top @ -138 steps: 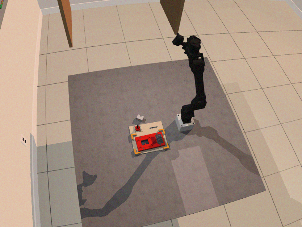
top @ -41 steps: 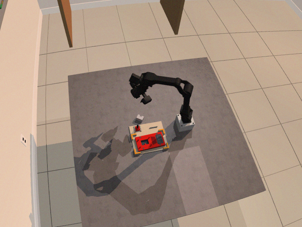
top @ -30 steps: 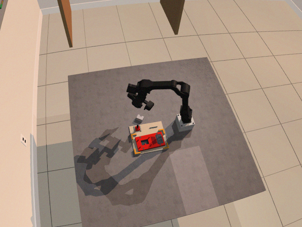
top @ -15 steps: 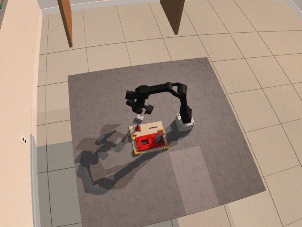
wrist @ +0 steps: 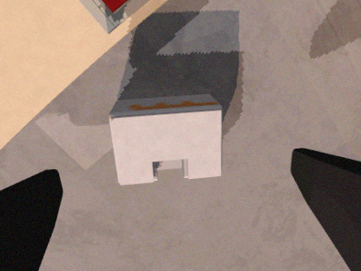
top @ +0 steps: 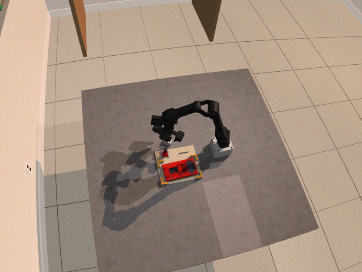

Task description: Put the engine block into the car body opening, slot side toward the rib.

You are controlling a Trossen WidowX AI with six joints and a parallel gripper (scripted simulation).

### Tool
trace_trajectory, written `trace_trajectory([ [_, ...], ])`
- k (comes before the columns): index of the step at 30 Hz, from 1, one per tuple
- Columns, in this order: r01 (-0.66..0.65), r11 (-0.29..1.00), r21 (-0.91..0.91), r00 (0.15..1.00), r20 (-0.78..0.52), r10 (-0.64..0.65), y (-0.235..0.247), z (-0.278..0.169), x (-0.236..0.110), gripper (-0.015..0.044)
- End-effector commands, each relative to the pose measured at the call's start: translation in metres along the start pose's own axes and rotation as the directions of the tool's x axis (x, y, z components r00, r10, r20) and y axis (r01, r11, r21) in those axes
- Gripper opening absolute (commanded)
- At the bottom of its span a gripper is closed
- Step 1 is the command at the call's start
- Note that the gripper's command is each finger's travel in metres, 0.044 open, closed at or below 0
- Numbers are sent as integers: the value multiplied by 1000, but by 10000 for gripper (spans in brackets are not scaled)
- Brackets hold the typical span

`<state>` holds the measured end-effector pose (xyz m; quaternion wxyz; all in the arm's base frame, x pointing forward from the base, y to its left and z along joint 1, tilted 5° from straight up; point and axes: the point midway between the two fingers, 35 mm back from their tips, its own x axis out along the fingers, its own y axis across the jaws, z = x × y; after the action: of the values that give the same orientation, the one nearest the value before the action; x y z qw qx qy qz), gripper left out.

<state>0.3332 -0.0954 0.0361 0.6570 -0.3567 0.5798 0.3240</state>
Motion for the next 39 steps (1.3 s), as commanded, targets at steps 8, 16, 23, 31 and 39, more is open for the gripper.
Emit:
trace_trajectory([
  [8, -12, 1000, 4, 1000, -2, 12, 2, 0, 18, 440],
  [16, -12, 1000, 4, 1000, -2, 12, 3, 0, 31, 440],
  [23, -12, 1000, 4, 1000, -1, 12, 3, 0, 40, 440],
  [31, -12, 1000, 4, 1000, -1, 12, 3, 0, 40, 256],
  [39, -12, 1000, 4, 1000, -1, 12, 3, 0, 40, 183],
])
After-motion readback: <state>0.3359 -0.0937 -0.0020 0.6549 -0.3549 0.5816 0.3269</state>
